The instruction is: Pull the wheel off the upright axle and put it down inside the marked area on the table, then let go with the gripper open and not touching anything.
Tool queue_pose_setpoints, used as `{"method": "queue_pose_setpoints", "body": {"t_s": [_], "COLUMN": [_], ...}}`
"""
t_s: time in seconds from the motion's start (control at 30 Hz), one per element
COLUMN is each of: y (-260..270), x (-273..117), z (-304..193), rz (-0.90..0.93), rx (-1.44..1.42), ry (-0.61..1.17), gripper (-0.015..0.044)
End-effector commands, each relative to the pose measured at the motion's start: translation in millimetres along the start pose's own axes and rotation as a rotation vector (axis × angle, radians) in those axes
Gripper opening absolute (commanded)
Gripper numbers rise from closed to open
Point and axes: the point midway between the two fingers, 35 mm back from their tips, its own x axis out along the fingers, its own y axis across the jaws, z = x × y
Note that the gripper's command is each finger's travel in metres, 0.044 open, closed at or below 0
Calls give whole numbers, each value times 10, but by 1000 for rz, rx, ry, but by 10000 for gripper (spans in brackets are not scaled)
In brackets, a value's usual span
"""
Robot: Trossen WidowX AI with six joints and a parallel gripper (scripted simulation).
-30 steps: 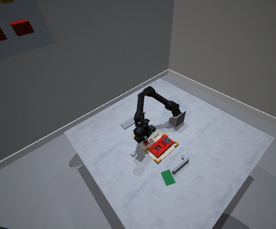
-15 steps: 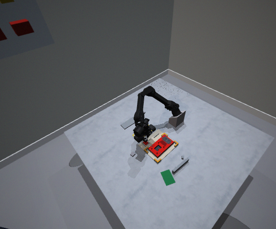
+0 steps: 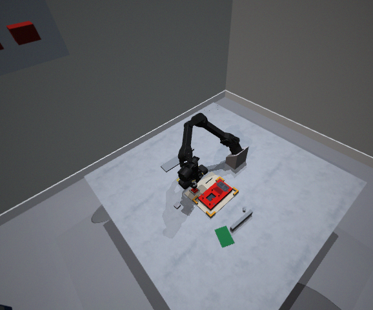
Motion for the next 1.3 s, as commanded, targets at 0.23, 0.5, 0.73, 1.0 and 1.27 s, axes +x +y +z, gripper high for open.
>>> {"method": "queue_pose_setpoints", "body": {"t_s": [0.23,0.5,0.73,1.0,1.27], "y": [-3,-4,-1,-45,-198], "x": [-36,-63,-282,-356,-388], "z": [-3,-3,-3,99,413], "rz": [-1,-1,0,2,1], "rx": [5,5,4,-4,-3], "ry": [3,3,4,-1,1], "gripper": [0,0,0,0,0]}}
